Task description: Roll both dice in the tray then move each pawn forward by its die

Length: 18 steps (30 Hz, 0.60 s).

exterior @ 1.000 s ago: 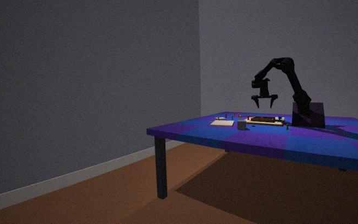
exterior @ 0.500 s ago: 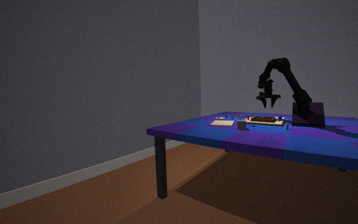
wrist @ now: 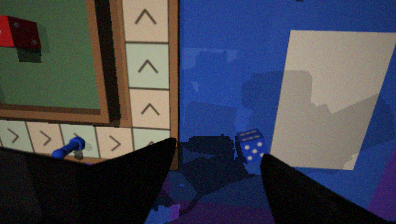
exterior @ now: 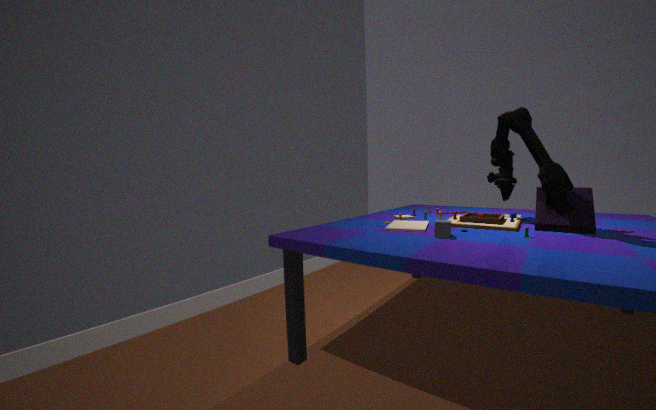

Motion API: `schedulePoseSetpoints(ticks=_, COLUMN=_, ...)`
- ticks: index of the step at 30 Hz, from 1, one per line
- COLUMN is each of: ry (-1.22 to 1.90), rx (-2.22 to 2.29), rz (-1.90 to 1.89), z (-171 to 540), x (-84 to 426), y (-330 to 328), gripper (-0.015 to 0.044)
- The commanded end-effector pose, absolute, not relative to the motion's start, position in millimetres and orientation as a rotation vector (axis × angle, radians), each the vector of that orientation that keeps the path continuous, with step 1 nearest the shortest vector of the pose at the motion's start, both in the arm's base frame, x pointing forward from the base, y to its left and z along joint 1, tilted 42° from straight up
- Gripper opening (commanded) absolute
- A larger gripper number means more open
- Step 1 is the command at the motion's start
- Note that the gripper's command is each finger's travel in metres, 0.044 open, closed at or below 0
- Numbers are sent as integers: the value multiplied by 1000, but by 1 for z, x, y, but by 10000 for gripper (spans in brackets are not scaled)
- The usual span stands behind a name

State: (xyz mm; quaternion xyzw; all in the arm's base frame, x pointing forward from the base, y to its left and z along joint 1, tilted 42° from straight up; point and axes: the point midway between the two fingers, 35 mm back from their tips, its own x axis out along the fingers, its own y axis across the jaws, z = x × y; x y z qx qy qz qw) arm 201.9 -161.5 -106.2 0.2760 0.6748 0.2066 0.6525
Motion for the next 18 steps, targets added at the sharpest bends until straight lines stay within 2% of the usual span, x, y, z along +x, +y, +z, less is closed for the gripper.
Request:
schedulePoseSetpoints(ticks=1, ry=1347, rx=280, rz=789, z=-147, x=168, y=-185, gripper=275)
schedulePoseSetpoints(ticks=18, ry=1346, rx=280, rz=789, z=-157, x=169, y=-175, gripper=275)
